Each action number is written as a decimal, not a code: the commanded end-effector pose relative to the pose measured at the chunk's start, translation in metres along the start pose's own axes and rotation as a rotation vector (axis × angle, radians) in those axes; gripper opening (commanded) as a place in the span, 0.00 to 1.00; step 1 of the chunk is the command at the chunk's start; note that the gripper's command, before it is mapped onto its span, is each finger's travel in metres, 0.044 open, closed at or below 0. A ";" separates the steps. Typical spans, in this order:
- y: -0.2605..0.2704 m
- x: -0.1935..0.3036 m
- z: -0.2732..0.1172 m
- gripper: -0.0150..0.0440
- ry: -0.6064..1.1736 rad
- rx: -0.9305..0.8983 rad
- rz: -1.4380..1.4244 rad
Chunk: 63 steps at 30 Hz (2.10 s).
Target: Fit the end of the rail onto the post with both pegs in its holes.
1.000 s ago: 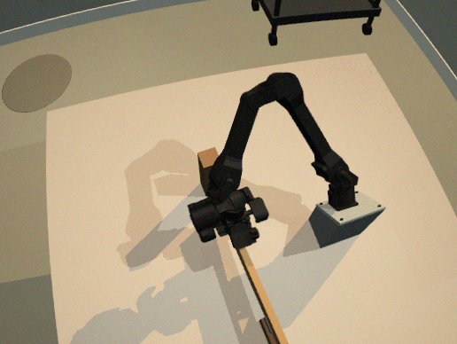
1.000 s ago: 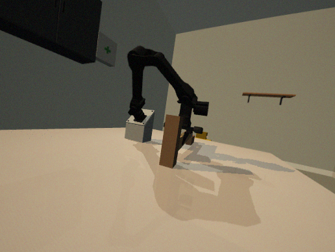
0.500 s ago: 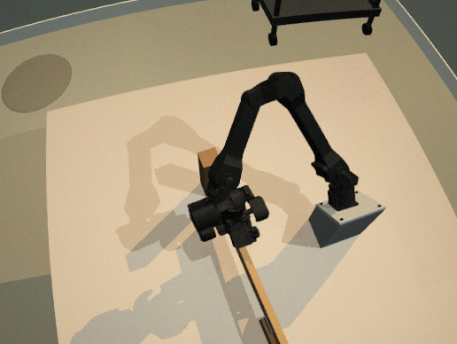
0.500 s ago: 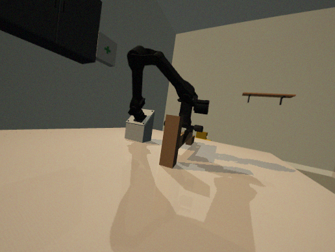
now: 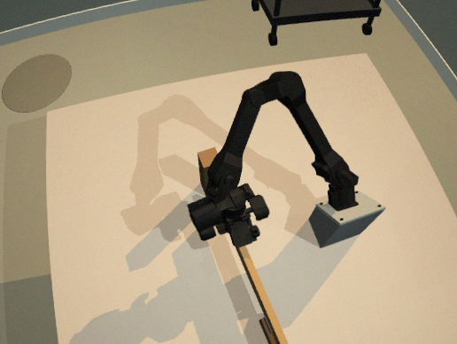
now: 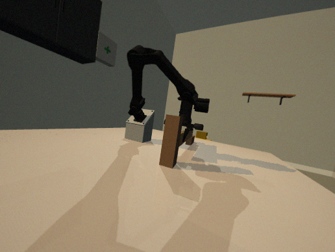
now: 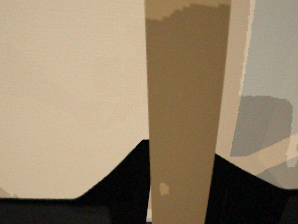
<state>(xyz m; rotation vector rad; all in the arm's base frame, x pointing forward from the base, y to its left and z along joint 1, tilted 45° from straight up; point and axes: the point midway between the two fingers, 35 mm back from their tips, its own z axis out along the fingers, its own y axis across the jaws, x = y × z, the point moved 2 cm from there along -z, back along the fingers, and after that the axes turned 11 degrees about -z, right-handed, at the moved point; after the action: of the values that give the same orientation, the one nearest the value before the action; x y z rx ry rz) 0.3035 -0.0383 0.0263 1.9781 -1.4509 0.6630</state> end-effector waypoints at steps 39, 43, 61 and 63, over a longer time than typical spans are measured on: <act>-0.001 -0.001 -0.009 0.25 -0.009 0.007 0.002; 0.000 -0.001 -0.010 0.25 -0.009 0.007 0.002; 0.000 -0.001 -0.008 0.25 -0.009 0.007 0.002; 0.000 -0.001 -0.008 0.25 -0.009 0.007 0.002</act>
<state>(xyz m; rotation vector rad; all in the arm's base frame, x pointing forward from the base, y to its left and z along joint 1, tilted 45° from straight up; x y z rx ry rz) 0.3029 -0.0327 0.0309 1.9825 -1.4586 0.6643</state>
